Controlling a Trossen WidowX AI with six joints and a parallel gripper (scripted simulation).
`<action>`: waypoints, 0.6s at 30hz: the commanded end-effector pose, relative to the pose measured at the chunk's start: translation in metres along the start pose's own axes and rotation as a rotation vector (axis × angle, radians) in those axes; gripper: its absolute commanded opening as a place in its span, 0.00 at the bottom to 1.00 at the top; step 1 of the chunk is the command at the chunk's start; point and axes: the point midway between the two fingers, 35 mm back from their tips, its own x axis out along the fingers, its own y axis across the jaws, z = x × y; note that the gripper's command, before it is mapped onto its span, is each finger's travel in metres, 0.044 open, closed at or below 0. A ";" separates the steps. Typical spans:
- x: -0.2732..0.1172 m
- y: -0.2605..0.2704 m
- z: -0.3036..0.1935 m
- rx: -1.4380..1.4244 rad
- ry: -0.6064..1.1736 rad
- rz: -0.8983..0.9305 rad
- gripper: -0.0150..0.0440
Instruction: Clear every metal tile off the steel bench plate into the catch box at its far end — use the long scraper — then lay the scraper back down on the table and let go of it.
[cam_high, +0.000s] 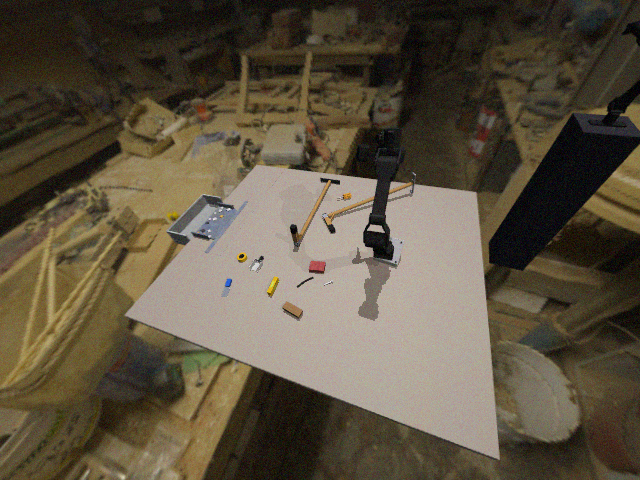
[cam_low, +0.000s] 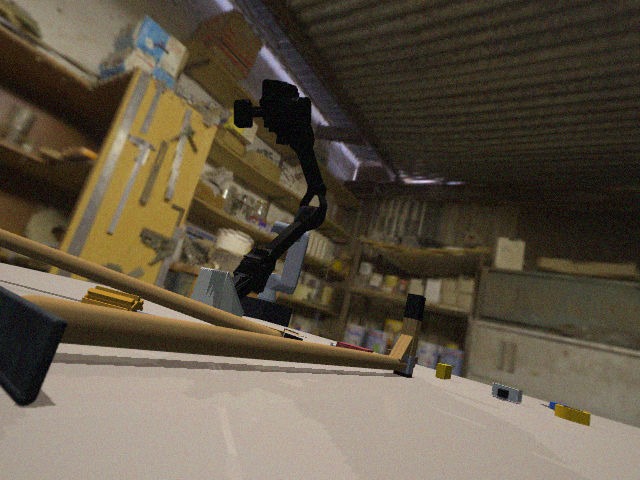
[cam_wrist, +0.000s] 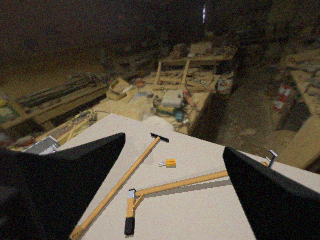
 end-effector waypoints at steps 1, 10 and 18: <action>0.023 0.004 -0.017 -0.106 0.064 0.058 1.00; 0.051 0.014 -0.042 -0.275 0.134 0.159 1.00; 0.051 0.014 -0.042 -0.275 0.134 0.159 1.00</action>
